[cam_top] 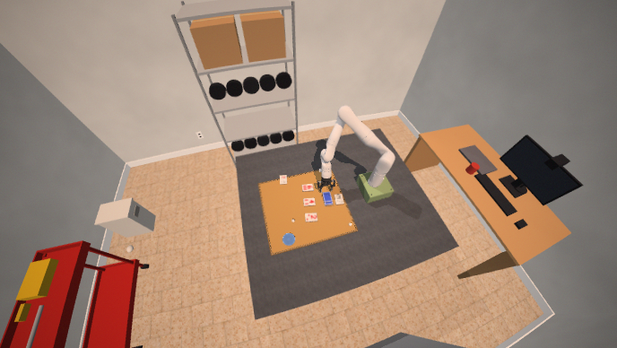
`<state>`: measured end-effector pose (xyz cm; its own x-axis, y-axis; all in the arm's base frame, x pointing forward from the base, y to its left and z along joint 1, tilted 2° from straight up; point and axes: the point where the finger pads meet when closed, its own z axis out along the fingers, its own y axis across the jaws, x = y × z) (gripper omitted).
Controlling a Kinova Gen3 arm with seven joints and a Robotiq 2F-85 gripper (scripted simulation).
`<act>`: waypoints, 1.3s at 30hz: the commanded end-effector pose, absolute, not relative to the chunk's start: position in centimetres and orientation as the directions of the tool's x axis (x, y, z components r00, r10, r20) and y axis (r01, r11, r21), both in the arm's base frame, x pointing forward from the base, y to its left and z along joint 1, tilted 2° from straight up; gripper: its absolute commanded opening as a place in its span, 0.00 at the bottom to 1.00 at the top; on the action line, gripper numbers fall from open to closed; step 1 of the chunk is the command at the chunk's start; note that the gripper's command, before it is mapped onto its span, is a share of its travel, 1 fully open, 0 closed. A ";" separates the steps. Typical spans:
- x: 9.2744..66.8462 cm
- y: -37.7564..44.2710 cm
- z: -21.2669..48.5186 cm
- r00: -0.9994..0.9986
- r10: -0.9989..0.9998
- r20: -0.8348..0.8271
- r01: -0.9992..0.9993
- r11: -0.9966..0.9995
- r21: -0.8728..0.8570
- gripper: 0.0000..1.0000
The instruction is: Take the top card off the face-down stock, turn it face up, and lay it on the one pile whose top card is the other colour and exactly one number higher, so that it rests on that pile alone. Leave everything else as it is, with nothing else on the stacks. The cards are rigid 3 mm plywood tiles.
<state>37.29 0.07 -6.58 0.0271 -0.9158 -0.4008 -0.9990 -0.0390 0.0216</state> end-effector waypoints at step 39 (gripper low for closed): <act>37.3 0.3 -7.2 0.029 -0.915 -0.402 -0.999 -0.041 0.022 0.85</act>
